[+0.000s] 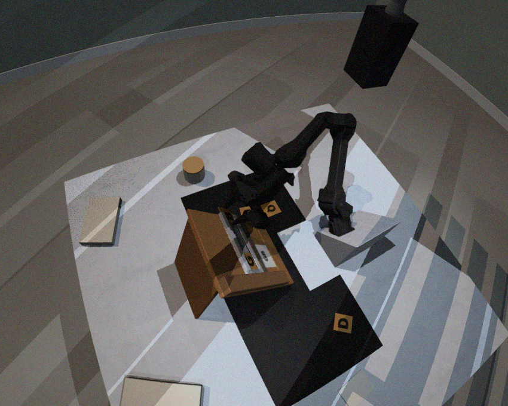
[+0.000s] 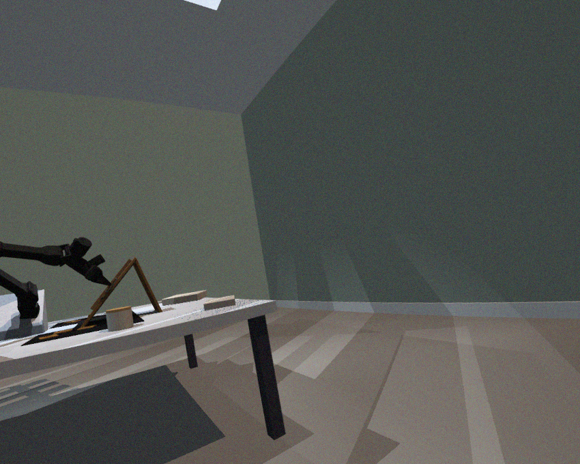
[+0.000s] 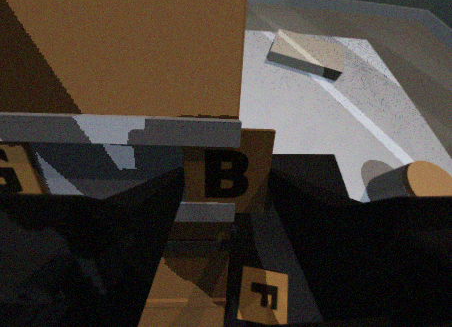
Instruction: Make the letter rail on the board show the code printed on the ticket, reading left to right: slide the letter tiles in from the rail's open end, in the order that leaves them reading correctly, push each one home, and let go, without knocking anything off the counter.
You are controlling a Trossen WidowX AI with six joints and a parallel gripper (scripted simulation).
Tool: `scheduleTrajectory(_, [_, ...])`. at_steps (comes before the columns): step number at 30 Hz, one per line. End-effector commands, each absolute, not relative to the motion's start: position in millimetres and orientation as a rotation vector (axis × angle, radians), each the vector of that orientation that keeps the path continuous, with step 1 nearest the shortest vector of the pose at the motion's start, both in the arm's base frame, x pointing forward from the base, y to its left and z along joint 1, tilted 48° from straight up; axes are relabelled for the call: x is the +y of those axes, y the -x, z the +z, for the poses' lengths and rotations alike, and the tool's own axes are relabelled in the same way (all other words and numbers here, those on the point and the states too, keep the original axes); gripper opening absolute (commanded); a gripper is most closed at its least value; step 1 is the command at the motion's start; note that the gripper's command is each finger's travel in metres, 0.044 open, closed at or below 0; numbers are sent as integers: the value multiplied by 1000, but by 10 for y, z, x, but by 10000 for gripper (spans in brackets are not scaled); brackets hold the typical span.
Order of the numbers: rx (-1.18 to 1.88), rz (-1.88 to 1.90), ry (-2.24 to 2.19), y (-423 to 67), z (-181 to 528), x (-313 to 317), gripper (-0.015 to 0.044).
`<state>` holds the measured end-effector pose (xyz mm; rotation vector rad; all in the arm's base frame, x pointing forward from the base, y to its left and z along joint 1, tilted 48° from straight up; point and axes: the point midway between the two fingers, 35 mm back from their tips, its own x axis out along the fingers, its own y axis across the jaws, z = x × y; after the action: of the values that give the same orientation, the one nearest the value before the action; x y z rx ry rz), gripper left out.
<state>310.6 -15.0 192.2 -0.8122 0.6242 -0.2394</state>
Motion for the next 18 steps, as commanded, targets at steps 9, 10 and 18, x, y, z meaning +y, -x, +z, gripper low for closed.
scheduleTrajectory(9, [627, -245, 810, -3100, 1864, -118, 0])
scheduleTrajectory(10, [627, -245, 810, -3100, 1860, -115, 0])
scheduleTrajectory(18, [627, -245, 810, -3099, 1831, -88, 0])
